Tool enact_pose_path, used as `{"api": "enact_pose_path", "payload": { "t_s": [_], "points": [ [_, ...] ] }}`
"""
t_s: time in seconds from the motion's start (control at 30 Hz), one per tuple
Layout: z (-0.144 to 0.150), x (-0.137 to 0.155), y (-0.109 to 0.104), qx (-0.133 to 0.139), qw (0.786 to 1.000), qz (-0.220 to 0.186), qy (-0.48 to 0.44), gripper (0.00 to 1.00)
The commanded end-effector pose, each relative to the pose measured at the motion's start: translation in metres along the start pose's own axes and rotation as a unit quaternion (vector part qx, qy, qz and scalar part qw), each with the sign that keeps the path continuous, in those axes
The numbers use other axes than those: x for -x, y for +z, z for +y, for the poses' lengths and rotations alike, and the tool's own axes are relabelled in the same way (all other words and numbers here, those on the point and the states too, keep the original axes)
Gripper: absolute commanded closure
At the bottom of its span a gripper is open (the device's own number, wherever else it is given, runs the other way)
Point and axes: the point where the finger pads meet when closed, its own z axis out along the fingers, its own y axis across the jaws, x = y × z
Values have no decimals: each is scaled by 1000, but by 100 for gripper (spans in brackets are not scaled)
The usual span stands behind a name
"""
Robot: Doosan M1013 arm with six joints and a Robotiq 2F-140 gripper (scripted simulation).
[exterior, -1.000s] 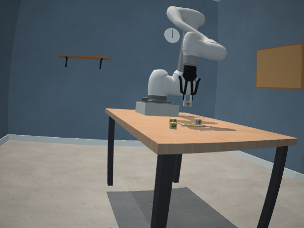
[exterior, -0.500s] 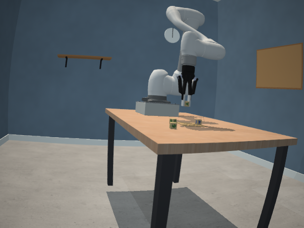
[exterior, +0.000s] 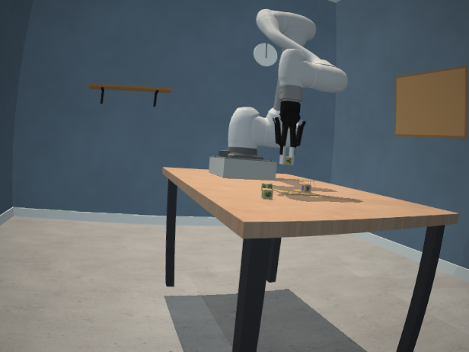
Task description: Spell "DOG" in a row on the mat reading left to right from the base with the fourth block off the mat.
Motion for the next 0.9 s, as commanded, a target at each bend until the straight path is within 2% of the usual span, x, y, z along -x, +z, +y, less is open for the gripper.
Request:
{"api": "enact_pose_path", "payload": {
  "t_s": [0.0, 0.2, 0.47, 0.53, 0.7, 0.87],
  "points": [
    [0, 0, 2, 0, 1000, 0, -1, 84],
    [0, 0, 20, 0, 1000, 0, -2, 84],
    [0, 0, 58, 0, 1000, 0, -2, 84],
    [0, 0, 58, 0, 1000, 0, -2, 84],
    [1, 0, 79, 0, 1000, 0, -2, 84],
    [1, 0, 91, 0, 1000, 0, -2, 84]
  ]
}}
